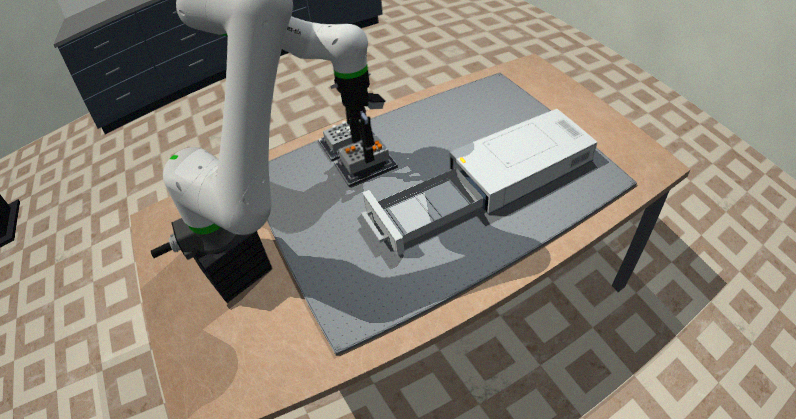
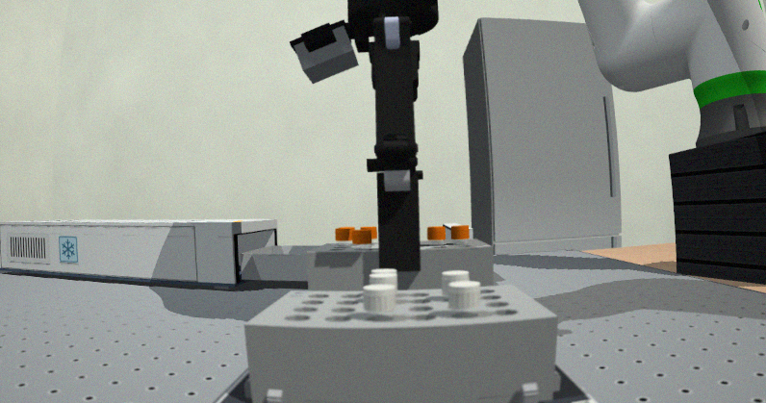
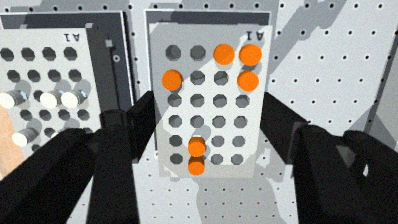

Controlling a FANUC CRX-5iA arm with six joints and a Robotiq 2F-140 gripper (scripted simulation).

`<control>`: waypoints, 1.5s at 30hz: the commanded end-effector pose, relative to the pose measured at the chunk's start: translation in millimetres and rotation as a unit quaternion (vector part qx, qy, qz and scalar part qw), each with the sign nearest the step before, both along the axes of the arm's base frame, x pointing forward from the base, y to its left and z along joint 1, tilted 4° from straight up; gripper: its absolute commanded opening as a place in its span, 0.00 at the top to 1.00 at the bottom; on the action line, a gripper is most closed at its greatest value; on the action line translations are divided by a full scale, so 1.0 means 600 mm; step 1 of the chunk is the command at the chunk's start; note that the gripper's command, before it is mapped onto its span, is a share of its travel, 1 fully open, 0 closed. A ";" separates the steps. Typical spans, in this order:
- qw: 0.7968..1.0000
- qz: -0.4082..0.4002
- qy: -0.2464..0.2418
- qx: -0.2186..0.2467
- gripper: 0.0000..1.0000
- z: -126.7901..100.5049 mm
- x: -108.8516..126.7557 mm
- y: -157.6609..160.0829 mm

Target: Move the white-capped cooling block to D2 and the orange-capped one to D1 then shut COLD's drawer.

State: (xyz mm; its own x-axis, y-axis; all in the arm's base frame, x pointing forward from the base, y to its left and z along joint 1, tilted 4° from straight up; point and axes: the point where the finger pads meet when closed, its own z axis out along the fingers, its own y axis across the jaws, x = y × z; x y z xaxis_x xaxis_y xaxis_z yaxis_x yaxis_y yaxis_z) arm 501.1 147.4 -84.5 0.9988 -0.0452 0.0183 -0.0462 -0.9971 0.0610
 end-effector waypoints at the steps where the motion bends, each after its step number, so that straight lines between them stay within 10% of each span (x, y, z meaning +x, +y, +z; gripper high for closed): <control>1: 1.000 0.000 -0.001 0.000 0.90 0.001 0.001 0.000; 45: 1.000 0.000 -0.001 0.000 0.90 -0.010 0.001 0.000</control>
State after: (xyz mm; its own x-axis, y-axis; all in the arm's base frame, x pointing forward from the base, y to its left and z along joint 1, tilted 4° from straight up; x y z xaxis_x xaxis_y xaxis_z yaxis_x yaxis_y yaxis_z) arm 501.2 147.0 -91.0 0.9988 -0.0452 0.0183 -0.0462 -0.9971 0.0610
